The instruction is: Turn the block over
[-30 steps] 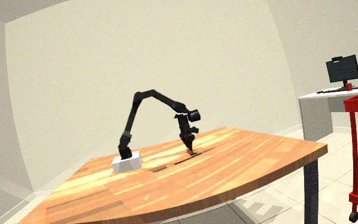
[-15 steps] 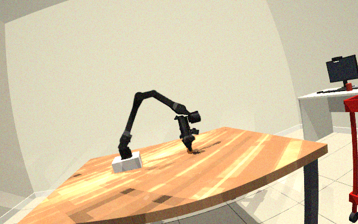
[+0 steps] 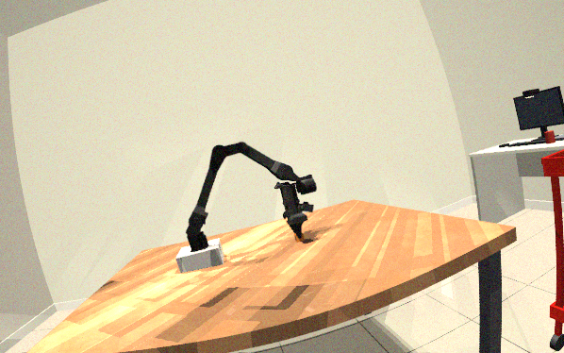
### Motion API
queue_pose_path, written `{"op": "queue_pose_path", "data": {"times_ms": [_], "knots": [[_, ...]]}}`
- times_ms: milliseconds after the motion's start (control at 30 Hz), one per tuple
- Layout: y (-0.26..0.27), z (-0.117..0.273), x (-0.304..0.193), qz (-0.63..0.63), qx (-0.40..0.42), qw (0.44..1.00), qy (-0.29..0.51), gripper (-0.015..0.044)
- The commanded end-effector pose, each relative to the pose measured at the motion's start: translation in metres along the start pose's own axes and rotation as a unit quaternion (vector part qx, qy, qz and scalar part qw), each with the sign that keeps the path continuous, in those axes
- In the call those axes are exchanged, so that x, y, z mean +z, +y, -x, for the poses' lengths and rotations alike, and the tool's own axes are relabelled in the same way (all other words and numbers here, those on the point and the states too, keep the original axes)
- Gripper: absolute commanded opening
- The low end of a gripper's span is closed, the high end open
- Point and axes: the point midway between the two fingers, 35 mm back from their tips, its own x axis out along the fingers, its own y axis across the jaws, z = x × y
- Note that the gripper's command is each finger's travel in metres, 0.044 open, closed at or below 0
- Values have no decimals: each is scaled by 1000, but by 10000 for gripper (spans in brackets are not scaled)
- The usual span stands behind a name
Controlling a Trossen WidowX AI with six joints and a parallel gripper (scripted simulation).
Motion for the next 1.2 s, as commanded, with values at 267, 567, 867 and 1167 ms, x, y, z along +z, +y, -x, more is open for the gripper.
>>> {"op": "queue_pose_path", "data": {"times_ms": [267, 567, 867, 1167], "knots": [[0, 30, 0, 2, 1, 1000, -1, 0], [1, 24, 3, 2, 1, 999, -49, 0], [1, 19, 4, 3, 1, 993, -115, 0], [1, 18, 2, 2, 1, 983, -181, 0]]}}
